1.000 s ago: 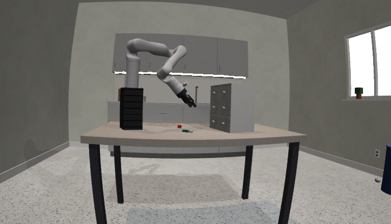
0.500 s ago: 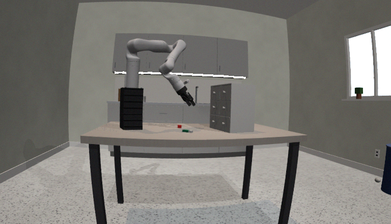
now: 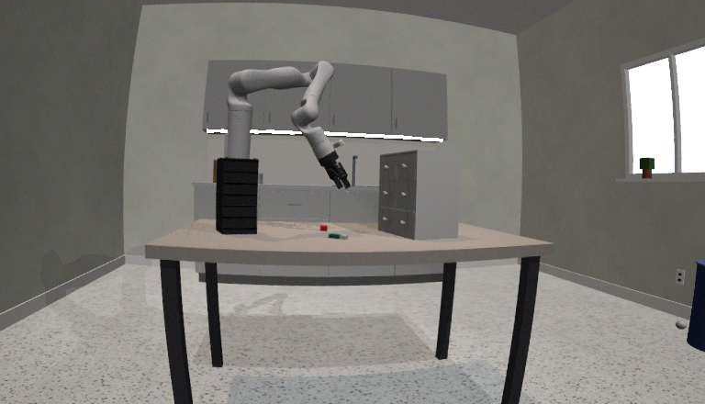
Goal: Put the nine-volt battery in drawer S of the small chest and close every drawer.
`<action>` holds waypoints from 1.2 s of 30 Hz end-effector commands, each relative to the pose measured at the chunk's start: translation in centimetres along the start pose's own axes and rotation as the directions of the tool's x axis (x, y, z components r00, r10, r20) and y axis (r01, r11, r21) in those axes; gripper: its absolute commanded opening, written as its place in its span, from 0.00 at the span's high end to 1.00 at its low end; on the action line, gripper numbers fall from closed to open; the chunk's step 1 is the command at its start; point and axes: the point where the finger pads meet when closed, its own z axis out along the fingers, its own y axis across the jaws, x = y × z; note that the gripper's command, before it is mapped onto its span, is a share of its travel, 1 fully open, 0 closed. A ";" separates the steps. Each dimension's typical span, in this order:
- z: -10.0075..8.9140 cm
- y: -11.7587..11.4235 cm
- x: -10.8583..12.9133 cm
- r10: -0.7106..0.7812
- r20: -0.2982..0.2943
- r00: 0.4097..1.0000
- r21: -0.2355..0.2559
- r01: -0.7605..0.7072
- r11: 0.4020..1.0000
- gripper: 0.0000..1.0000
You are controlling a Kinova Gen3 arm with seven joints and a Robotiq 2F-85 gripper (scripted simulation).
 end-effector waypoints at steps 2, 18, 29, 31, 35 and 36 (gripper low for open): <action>-0.6 -0.4 1.1 0.006 0.005 1.000 0.008 -0.006 1.000 0.00; -2.0 -0.4 0.9 0.004 0.122 0.992 0.008 -0.005 1.000 0.00; -2.9 -0.3 0.8 0.004 0.198 0.980 0.008 -0.005 1.000 0.00; -3.2 -0.4 0.8 0.004 0.215 0.977 0.008 -0.006 1.000 0.00; -3.6 -0.3 0.7 0.003 0.248 0.969 0.007 -0.005 1.000 0.00; -3.7 -0.4 0.7 0.004 0.256 0.967 0.008 -0.006 1.000 0.00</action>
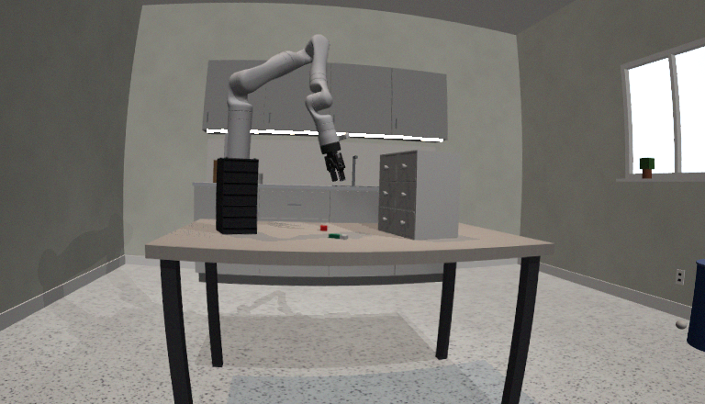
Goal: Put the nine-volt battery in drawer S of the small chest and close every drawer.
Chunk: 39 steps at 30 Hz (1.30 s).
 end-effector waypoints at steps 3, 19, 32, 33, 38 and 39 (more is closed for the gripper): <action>-0.6 -0.2 1.0 0.010 -0.003 1.000 0.010 -0.010 1.000 0.00; -1.7 -0.1 0.5 0.009 0.096 0.995 0.010 -0.010 1.000 0.00; -2.2 -0.1 0.3 0.008 0.139 0.990 0.009 -0.009 1.000 0.00; -2.3 -0.2 0.3 0.009 0.140 0.990 0.011 -0.010 1.000 0.00; -2.3 -0.1 0.4 0.009 0.141 0.990 0.010 -0.011 1.000 0.00; -2.3 -0.1 0.5 0.009 0.141 0.990 0.009 -0.011 1.000 0.00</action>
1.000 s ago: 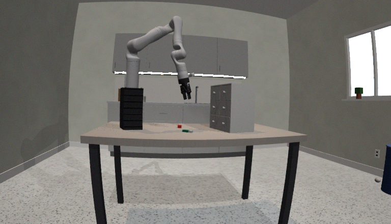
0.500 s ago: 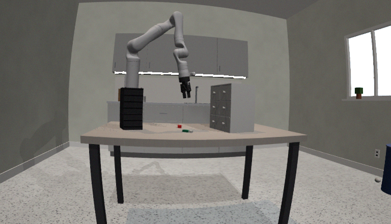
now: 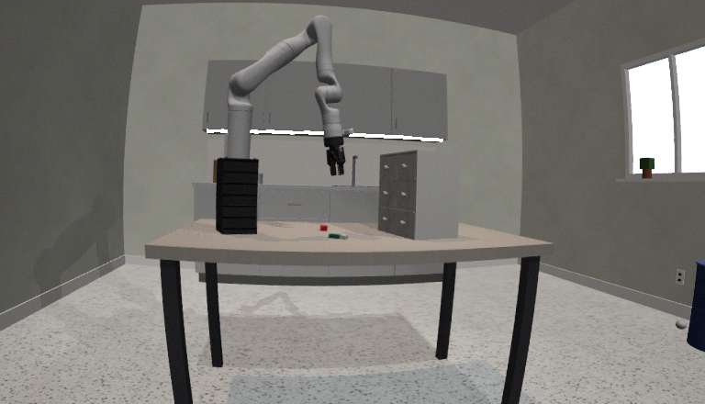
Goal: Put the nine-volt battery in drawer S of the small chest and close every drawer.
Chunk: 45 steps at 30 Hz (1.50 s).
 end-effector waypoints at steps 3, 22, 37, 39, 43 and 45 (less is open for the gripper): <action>-0.2 0.3 0.3 0.008 0.000 1.000 0.000 -0.008 1.000 0.00; -0.4 0.3 0.2 0.008 0.022 1.000 -0.003 -0.008 1.000 0.00; -0.6 0.2 -0.1 0.007 0.045 0.999 0.003 -0.008 1.000 0.00; -0.7 0.2 -0.1 0.008 0.049 0.999 0.003 -0.008 1.000 0.00; -0.8 0.2 -0.1 0.008 0.059 0.998 0.001 -0.008 1.000 0.00; -0.8 0.2 -0.1 0.008 0.064 0.998 0.000 -0.008 1.000 0.00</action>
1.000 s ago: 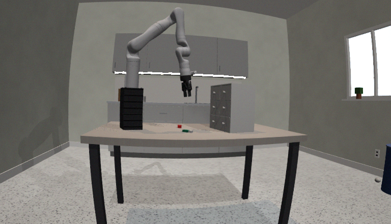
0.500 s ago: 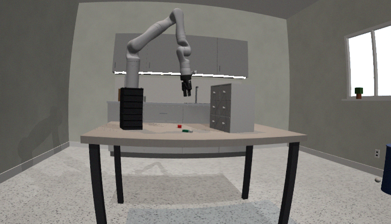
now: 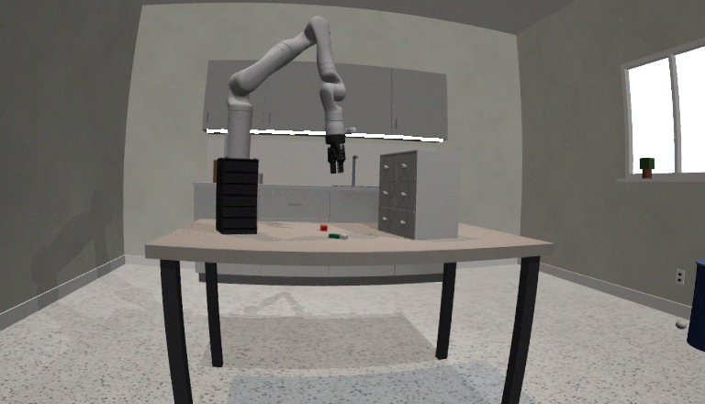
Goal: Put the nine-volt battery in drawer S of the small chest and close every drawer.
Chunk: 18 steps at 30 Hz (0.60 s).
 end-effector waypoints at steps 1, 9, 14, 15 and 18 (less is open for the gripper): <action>0.0 -0.3 0.1 -0.009 0.005 1.000 -0.002 0.009 1.000 0.00; -0.2 -0.3 0.0 -0.010 0.021 1.000 -0.001 0.010 1.000 0.00; -0.4 -0.4 -0.2 -0.010 0.033 0.999 0.001 0.010 1.000 0.00; -0.4 -0.4 -0.2 -0.010 0.035 0.999 0.001 0.010 1.000 0.00; -0.4 -0.3 -0.2 -0.010 0.042 0.999 0.000 0.010 1.000 0.00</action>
